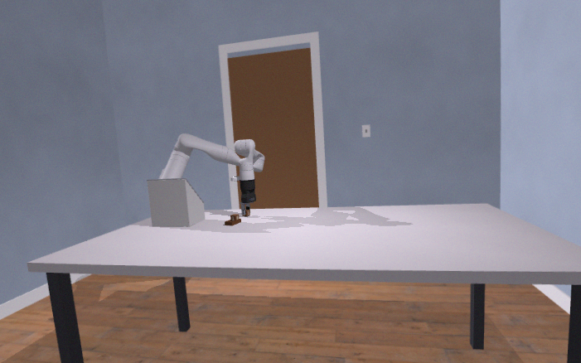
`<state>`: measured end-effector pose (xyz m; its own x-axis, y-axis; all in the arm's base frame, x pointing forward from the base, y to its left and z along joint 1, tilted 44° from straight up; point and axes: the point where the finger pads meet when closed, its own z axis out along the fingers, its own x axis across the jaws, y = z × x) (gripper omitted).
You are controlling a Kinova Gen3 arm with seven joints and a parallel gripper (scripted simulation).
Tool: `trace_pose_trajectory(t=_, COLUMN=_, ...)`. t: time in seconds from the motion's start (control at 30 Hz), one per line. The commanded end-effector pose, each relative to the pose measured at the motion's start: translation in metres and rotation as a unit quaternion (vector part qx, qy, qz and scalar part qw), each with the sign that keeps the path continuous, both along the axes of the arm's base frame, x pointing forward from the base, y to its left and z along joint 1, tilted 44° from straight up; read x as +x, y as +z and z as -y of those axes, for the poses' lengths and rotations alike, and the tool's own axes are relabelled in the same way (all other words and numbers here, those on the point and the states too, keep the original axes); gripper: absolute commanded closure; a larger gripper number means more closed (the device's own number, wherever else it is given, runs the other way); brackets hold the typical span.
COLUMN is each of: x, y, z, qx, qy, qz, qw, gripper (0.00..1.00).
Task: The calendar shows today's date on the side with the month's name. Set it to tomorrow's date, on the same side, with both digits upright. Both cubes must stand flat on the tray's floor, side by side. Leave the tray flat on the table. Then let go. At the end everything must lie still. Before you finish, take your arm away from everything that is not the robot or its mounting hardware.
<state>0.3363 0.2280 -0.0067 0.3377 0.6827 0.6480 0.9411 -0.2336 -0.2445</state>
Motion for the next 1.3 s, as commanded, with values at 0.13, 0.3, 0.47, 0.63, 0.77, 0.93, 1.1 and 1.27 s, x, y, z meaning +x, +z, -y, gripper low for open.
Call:
trace_pose_trajectory(t=0.13, x=0.0005, y=0.0004, z=0.0003, qx=0.0, qy=-0.001, qz=0.001, qw=1.0, gripper=0.43)
trace_pose_trajectory(t=0.3, x=0.0005, y=0.0002, z=0.0002, qx=0.0, qy=-0.001, qz=0.001, qw=1.0, gripper=0.43)
trace_pose_trajectory(t=0.47, x=0.0005, y=-0.0006, z=-0.0006, qx=0.0, qy=-0.001, qz=0.001, qw=1.0, gripper=0.43)
trace_pose_trajectory(t=0.63, x=0.0005, y=-0.0017, z=-0.0017, qx=0.0, qy=-0.001, qz=0.001, qw=1.0, gripper=0.43)
trace_pose_trajectory(t=0.77, x=0.0005, y=-0.0021, z=-0.002, qx=0.0, qy=-0.001, qz=0.001, qw=1.0, gripper=0.43)
trace_pose_trajectory(t=0.93, x=0.0004, y=-0.0025, z=-0.0024, qx=0.0, qy=-0.001, qz=0.001, qw=1.0, gripper=0.43)
trace_pose_trajectory(t=1.1, x=0.0004, y=-0.0025, z=-0.0024, qx=0.0, qy=-0.001, qz=0.001, qw=1.0, gripper=0.43)
trace_pose_trajectory(t=1.27, x=0.0004, y=-0.0025, z=-0.0024, qx=0.0, qy=-0.001, qz=0.001, qw=1.0, gripper=0.43)
